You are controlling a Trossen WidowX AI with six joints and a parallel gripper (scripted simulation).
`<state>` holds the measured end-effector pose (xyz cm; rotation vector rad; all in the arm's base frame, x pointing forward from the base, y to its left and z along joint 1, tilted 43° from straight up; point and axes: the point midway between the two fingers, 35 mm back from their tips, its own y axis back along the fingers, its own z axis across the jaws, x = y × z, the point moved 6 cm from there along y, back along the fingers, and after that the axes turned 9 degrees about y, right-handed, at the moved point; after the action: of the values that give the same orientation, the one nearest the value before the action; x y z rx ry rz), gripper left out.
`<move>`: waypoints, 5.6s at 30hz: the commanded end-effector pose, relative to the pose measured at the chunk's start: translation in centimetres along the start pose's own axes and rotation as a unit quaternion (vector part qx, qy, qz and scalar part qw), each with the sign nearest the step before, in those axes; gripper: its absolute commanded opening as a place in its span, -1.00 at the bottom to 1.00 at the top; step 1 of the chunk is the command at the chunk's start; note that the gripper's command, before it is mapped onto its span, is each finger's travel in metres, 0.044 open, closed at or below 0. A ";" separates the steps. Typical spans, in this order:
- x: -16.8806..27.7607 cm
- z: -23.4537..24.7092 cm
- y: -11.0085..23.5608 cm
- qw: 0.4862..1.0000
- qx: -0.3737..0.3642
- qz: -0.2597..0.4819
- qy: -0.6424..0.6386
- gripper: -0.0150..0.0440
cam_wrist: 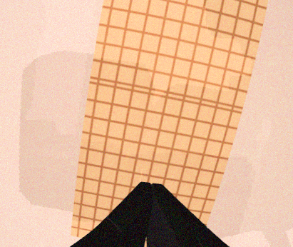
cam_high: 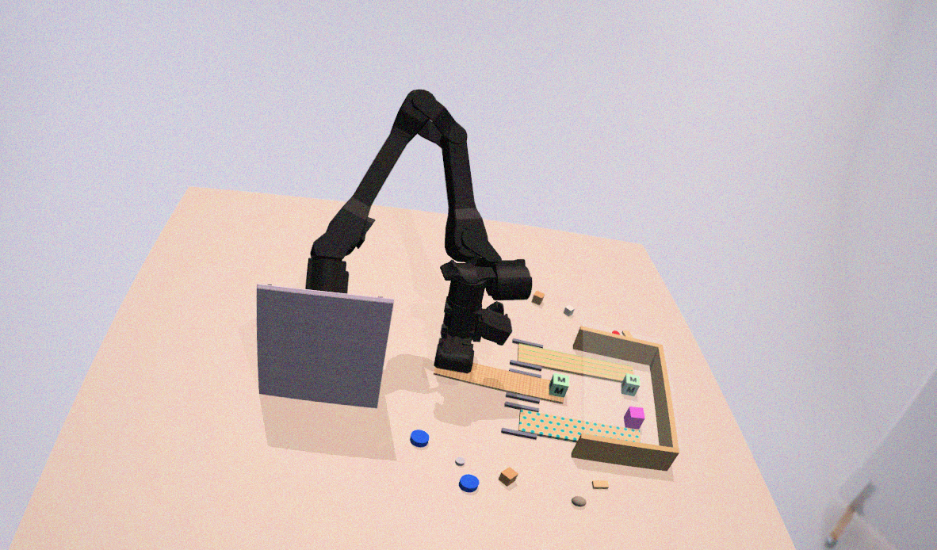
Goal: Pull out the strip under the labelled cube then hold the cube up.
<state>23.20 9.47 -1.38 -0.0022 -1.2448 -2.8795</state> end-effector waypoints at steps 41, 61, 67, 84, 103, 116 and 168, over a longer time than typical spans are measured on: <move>-5.2 -1.0 4.3 1.000 0.002 0.017 -0.009 0.58; -12.6 -2.3 5.2 1.000 0.003 0.015 -0.008 1.00; -14.9 -2.7 5.4 1.000 0.003 0.015 -0.008 1.00; -19.8 -3.6 5.6 1.000 0.003 0.014 -0.007 0.73; -19.8 -3.6 2.5 1.000 0.003 0.014 -0.007 0.36; -19.7 -3.7 0.4 1.000 0.002 0.014 -0.007 0.36; -18.1 -3.9 1.9 1.000 0.004 0.014 -0.006 -0.49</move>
<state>42.17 5.97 -3.11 -0.0332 -1.2487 -2.8579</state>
